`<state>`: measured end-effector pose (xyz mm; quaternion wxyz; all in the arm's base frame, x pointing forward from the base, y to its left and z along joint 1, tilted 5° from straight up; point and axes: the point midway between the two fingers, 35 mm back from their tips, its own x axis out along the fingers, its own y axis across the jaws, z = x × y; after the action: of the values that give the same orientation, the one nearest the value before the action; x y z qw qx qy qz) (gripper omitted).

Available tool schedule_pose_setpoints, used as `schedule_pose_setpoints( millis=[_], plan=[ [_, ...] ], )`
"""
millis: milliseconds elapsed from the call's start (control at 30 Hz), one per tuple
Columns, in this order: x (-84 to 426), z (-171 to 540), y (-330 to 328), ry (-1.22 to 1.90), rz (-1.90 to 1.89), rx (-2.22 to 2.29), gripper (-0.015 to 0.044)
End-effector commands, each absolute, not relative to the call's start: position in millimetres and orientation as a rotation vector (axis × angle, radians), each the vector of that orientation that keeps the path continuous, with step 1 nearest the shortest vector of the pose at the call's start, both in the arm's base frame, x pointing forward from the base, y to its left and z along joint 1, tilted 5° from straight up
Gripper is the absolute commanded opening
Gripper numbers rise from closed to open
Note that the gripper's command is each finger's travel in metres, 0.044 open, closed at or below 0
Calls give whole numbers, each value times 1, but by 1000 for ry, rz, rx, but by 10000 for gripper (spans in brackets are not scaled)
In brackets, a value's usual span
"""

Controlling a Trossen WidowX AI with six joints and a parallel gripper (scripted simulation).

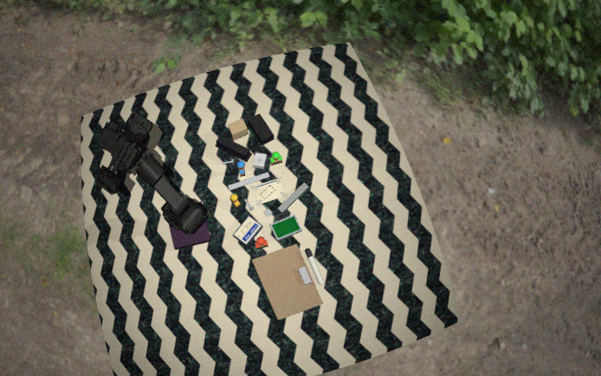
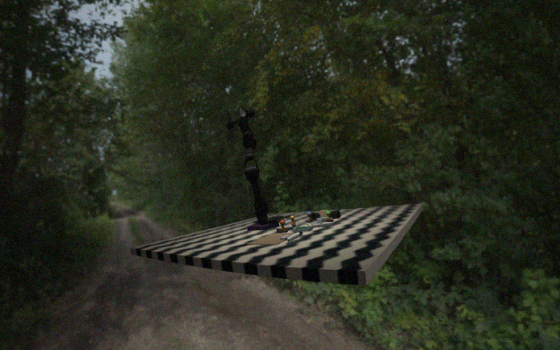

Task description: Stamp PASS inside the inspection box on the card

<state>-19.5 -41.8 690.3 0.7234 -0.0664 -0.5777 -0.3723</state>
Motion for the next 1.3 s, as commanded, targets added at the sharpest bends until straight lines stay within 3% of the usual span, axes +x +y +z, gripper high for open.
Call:
schedule_pose_setpoints(
  millis=[0, 200, 467, 700, 1000, 1267],
  plan=[
    [-21, 691, -40, -1284, -818, -146, 374],
    [-62, 704, 15, -1532, -670, -162, 216],
    [-102, 704, 120, -1820, -309, -261, 213],
    [-107, 683, 221, -1913, 85, -415, 213],
    [-69, 633, 333, -1792, 535, -647, 213],
    [-2, 562, 416, -1454, 935, -810, 213]
  ],
)
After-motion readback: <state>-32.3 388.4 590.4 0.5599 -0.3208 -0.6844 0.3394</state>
